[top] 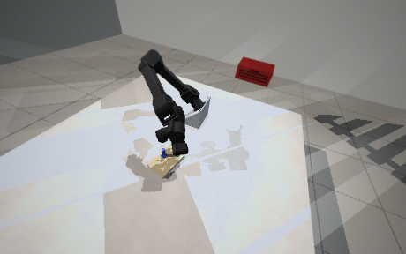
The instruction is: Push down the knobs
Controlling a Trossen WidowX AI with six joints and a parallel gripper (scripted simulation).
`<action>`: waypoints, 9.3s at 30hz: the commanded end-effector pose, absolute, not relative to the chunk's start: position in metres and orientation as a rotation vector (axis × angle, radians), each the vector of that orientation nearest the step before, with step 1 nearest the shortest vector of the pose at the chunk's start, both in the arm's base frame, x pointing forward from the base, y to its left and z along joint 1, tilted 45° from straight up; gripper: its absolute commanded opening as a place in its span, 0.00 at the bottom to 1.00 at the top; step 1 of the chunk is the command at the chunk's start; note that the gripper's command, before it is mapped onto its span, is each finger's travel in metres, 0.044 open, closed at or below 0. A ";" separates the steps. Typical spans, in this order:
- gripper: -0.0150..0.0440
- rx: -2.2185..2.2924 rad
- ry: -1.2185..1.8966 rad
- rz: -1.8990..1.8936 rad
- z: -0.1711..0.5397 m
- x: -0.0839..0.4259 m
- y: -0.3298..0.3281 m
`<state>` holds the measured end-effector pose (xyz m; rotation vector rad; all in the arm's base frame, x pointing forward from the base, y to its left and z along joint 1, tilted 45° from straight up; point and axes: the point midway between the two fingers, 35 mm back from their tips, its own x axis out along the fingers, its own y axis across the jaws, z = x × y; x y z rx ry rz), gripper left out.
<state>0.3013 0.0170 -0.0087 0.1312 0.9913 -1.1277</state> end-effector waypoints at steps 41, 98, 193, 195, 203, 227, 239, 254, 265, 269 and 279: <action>0.25 0.138 0.990 -1.150 -0.016 0.303 0.006; 0.25 -0.310 1.254 -0.776 0.021 0.320 0.030; 0.25 -2.188 1.576 1.353 0.047 0.340 -0.007; 0.25 -2.188 1.576 1.353 0.045 0.340 -0.009; 0.25 -2.189 1.577 1.352 0.039 0.340 -0.016; 0.25 -2.189 1.577 1.352 0.037 0.340 -0.017; 0.25 -2.189 1.577 1.352 0.035 0.340 -0.019; 0.25 -2.189 1.577 1.352 0.036 0.340 -0.019; 0.25 -2.189 1.577 1.352 0.035 0.340 -0.020; 0.25 -2.189 1.577 1.352 0.034 0.340 -0.020; 0.25 -2.189 1.577 1.352 0.033 0.341 -0.021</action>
